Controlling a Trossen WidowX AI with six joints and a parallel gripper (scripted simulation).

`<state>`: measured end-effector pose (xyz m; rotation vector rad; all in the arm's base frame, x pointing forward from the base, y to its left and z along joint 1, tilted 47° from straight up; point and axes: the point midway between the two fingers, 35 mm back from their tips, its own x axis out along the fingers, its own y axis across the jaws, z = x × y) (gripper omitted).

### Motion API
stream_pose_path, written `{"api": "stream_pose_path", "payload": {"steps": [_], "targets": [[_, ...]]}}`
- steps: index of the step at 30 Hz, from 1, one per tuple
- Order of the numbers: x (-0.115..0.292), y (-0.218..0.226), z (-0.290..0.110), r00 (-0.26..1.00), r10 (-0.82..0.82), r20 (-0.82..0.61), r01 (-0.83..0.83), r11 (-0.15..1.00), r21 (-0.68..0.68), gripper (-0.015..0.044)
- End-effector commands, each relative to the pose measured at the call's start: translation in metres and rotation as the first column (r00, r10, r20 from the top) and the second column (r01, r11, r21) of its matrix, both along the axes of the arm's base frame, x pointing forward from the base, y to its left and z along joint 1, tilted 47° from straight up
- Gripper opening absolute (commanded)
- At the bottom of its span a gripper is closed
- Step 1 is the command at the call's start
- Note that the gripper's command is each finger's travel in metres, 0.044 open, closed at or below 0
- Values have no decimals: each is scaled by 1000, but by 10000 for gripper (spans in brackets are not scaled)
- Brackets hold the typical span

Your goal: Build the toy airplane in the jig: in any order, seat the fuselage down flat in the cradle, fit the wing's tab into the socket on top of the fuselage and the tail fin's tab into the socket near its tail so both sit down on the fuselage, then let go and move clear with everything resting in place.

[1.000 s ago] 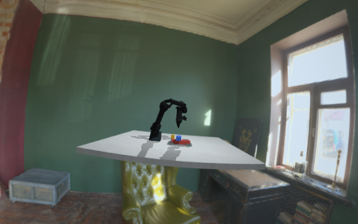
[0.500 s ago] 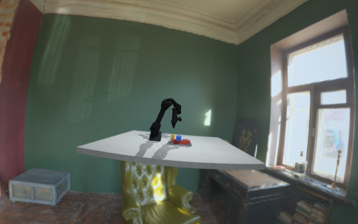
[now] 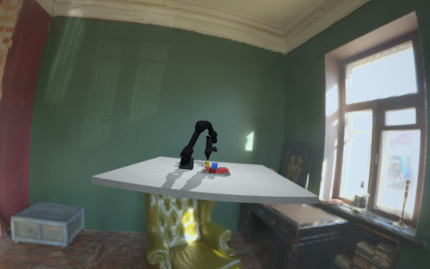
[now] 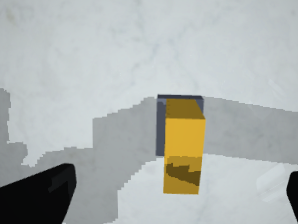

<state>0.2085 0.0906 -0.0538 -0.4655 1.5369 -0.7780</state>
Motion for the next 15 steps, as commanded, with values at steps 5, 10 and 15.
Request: {"api": "stream_pose_path", "payload": {"steps": [5,10,15], "targets": [[-2,-9,-9,1000,6,-5,-6,1000,-5,440],[-3,-15,-15,1000,6,-5,-6,1000,-5,440],[-4,-21,-20,1000,6,-5,-6,1000,-5,440]]}}
